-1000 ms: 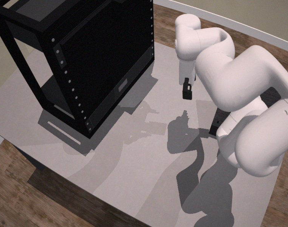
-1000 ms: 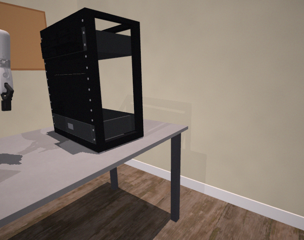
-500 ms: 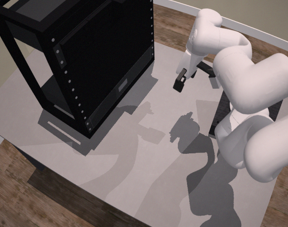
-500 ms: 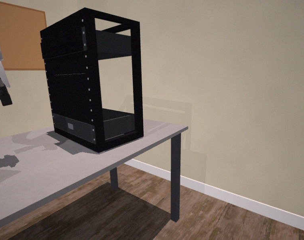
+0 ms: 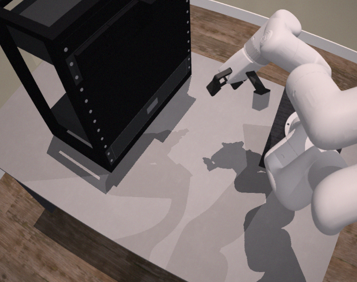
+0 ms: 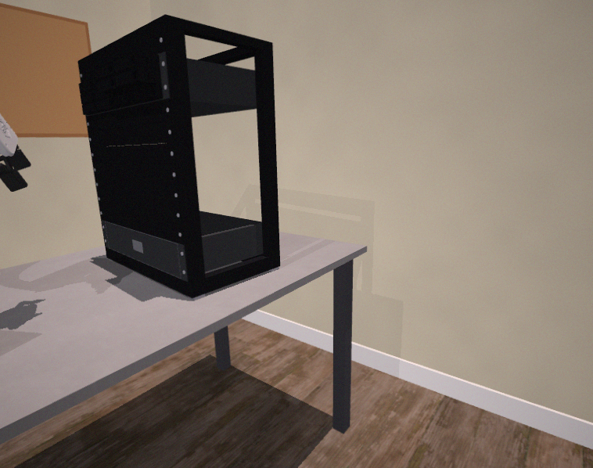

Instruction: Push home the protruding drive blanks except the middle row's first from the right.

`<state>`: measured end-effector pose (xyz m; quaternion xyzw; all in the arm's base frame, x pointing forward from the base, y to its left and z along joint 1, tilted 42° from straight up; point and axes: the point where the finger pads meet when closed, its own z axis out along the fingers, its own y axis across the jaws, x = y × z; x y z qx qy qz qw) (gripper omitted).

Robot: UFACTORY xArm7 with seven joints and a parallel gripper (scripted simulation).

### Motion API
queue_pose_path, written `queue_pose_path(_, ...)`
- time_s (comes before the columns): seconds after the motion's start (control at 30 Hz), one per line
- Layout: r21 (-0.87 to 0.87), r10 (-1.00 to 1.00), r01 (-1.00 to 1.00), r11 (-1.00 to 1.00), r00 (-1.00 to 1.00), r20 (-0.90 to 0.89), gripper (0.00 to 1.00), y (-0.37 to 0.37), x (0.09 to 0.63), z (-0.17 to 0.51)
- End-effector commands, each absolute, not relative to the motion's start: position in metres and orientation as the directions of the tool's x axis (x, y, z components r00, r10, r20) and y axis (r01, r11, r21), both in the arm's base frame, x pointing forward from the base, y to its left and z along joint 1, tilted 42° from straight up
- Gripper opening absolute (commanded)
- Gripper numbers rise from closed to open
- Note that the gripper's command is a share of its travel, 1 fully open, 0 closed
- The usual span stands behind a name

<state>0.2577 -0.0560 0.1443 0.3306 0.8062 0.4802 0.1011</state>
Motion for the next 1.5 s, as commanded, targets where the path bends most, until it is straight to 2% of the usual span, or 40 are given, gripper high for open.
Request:
queue_pose_path(0.0,0.846,0.708,0.476,0.239,-0.682,0.185,1.0,-0.067,0.263,0.151)
queue_pose_path(0.3,0.86,0.829,0.51,0.022,-0.49,0.269,1.0,-0.097,0.27,0.167)
queue_pose_path(0.63,0.861,0.88,0.484,-0.156,-0.328,0.344,1.0,-0.124,0.272,0.181)
queue_pose_path(0.97,0.849,0.888,0.404,-0.341,-0.157,0.431,1.0,-0.156,0.269,0.197)
queue_pose_path(1.47,0.82,0.85,0.267,-0.507,0.0,0.526,1.0,-0.191,0.26,0.215)
